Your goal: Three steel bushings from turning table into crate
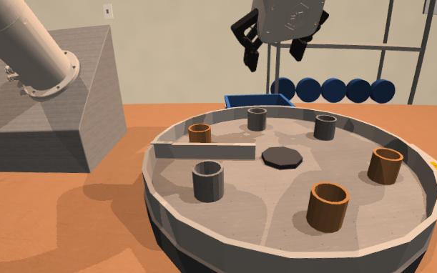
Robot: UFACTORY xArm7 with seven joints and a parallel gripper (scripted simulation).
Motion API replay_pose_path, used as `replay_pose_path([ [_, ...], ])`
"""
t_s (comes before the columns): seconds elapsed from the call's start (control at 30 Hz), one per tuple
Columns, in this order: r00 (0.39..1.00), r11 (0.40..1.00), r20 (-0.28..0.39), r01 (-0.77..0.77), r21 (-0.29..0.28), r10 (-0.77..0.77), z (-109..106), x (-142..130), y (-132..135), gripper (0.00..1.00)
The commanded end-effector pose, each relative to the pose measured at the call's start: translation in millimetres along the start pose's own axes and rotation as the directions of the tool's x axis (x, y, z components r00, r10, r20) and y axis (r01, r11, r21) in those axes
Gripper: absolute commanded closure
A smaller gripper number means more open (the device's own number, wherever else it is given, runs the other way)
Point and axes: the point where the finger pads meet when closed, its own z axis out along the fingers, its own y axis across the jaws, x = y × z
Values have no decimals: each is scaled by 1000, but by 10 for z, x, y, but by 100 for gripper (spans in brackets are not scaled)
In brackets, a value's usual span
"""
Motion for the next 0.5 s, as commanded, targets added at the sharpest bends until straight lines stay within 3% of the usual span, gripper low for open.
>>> replay_pose_path([
  [0.0, 987, 987, 44, 155, 45, -157, -51, 123, -179, 0],
  [0.1, 981, 982, 51, 183, 55, -185, -57, 139, -214, 0],
  [0.13, 961, 961, 70, 261, 88, -267, -73, 180, -318, 0],
  [0.47, 850, 849, 116, 485, 207, -514, -134, 257, -648, 0],
])
